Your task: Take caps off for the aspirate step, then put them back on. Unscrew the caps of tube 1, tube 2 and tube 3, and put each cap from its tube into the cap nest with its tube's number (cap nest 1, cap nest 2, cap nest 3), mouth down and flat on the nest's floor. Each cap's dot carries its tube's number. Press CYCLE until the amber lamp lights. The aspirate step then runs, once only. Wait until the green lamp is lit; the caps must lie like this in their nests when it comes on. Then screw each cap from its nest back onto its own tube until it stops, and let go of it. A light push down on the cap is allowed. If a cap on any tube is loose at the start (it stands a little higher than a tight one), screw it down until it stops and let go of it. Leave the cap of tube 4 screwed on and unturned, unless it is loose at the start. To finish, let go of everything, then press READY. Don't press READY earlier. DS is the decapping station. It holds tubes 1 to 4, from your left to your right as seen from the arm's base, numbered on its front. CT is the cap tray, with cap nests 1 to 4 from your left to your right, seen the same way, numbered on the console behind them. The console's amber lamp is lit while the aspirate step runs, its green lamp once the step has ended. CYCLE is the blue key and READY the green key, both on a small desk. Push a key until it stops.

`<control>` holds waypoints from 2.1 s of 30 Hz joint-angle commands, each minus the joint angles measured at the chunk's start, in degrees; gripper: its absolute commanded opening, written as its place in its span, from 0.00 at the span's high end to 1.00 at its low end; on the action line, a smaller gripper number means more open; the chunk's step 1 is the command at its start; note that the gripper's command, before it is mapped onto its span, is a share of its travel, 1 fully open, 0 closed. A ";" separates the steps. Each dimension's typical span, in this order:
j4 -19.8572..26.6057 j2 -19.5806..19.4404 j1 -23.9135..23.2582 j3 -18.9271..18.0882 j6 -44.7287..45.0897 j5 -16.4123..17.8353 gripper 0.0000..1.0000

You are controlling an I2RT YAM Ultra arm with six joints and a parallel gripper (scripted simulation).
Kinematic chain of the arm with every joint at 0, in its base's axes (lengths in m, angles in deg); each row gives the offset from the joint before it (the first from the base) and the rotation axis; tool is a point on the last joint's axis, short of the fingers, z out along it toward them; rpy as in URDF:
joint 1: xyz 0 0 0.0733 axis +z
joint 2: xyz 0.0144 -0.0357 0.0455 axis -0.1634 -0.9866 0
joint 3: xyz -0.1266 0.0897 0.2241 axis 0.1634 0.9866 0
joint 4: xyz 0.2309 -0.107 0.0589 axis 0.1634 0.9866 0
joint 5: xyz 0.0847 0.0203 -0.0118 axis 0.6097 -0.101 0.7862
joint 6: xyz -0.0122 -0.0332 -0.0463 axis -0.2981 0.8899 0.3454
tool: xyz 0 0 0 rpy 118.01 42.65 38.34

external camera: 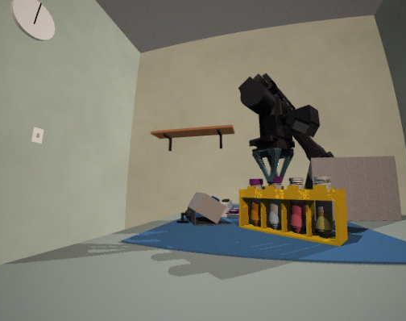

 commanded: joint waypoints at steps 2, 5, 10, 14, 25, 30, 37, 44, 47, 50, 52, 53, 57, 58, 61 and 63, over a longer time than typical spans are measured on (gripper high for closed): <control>-0.02 0.43 0.68 -0.61 13.01 -0.19 1.00; -0.03 0.43 0.68 -0.60 13.01 -0.19 1.00; -0.04 0.44 0.67 -0.58 13.01 -0.19 0.51; -0.04 0.44 0.67 -0.58 13.01 -0.19 0.51; 0.38 0.50 0.79 -0.90 -6.19 -0.12 0.51; 0.71 0.54 0.88 -1.15 -20.59 -0.06 0.51; 1.14 0.59 1.00 -1.50 -39.79 0.01 0.51; 1.50 0.59 1.12 -1.81 -58.99 0.08 0.51; 1.60 0.45 1.20 -1.96 -67.69 0.15 0.51; 1.52 0.43 1.28 -1.92 -73.46 0.18 0.51; 1.52 0.42 1.31 -1.92 -78.29 0.20 0.51; 1.51 0.44 1.30 -1.90 -78.28 0.19 0.51; 1.52 0.43 1.30 -1.91 -78.28 0.19 0.51; 1.52 0.44 1.32 -1.90 -78.30 0.20 0.51; 1.54 0.48 1.37 -1.86 -78.34 0.23 0.51; 1.54 0.51 1.39 -1.82 -78.36 0.25 0.51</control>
